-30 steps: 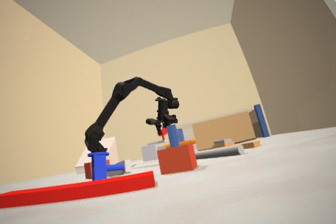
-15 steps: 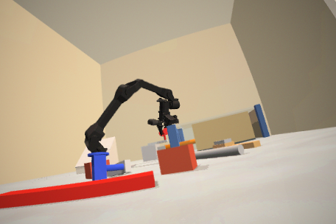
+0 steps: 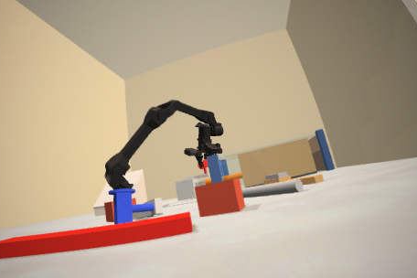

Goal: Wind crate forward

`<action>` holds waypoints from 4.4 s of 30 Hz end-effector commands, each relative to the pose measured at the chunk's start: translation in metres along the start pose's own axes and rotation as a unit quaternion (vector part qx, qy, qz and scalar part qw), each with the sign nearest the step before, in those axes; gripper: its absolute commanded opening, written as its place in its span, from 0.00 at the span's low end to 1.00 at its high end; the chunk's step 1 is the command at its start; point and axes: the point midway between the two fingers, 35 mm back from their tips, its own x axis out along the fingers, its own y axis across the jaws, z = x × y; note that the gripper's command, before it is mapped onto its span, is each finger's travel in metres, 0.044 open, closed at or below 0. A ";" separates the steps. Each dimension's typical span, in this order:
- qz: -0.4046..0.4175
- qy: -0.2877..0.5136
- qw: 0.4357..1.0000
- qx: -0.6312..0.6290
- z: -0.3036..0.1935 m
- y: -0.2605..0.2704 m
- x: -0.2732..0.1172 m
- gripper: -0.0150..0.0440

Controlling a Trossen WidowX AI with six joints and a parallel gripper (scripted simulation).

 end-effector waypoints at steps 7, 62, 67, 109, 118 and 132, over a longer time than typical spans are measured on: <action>0.007 0.008 1.000 0.000 -0.018 0.013 0.009 0.25; 0.008 0.010 1.000 -0.001 -0.077 0.020 0.034 0.25; 0.008 0.010 1.000 -0.001 -0.083 0.019 0.037 0.25; 0.008 0.012 1.000 -0.002 -0.123 -0.007 0.054 0.25; 0.008 0.012 1.000 -0.002 -0.130 -0.015 0.057 0.25; 0.007 0.012 1.000 -0.002 -0.139 -0.029 0.062 0.25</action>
